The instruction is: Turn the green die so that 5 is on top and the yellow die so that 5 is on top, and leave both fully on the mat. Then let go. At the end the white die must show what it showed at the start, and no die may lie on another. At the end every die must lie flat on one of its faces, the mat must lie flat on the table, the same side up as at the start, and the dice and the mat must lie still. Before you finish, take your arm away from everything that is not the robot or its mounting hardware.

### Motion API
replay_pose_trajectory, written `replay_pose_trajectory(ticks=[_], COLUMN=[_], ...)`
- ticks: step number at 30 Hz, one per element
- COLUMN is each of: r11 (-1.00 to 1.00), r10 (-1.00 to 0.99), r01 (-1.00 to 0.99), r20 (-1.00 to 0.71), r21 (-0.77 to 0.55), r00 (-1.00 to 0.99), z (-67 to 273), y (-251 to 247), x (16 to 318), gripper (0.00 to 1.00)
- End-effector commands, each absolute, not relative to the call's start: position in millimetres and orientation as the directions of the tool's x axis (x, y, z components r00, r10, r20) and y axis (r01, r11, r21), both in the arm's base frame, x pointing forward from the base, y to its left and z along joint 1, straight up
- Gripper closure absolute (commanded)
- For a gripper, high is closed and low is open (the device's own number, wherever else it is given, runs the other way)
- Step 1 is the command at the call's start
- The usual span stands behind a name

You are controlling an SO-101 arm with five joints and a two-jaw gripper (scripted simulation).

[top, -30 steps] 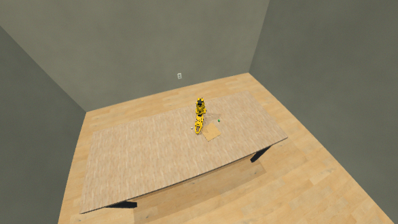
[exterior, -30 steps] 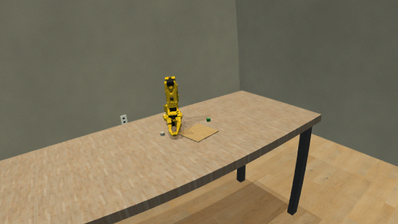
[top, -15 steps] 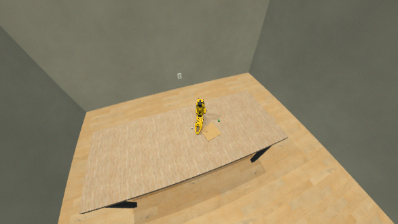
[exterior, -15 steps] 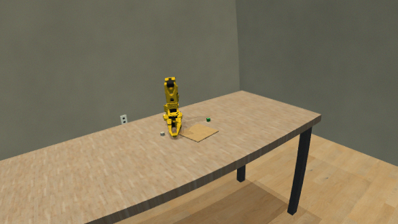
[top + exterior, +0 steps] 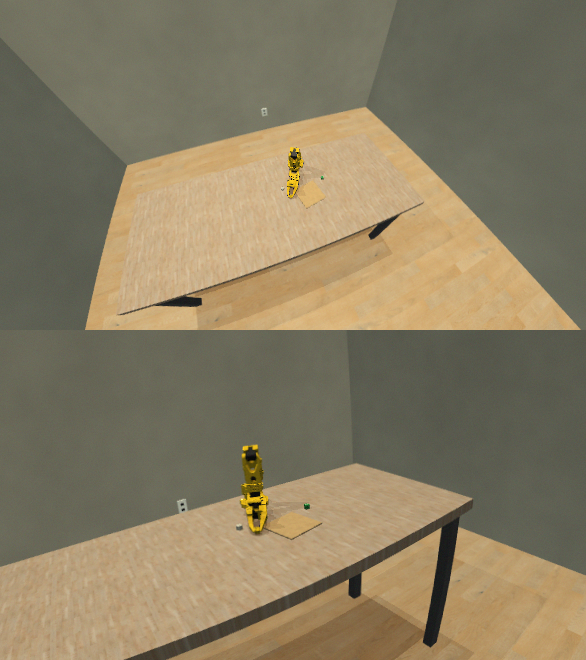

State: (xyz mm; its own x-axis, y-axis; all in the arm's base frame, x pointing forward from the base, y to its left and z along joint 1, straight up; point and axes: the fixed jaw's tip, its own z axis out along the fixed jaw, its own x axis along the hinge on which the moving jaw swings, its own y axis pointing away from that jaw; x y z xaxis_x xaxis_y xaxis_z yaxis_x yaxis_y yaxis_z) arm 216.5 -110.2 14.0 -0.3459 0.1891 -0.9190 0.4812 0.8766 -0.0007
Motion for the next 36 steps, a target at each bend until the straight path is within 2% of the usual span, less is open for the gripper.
replay_pose_trajectory(ticks=[1,36], r11=[0.87,0.87], r10=[0.181,0.181], r01=[0.493,0.493], r20=[-0.934,-0.934], r21=[0.006,0.006], r00=[-0.307,-0.307], z=[19.5,15.1], y=[-114.8,-114.7], x=[219.7,219.7], gripper=[1.0,1.0])
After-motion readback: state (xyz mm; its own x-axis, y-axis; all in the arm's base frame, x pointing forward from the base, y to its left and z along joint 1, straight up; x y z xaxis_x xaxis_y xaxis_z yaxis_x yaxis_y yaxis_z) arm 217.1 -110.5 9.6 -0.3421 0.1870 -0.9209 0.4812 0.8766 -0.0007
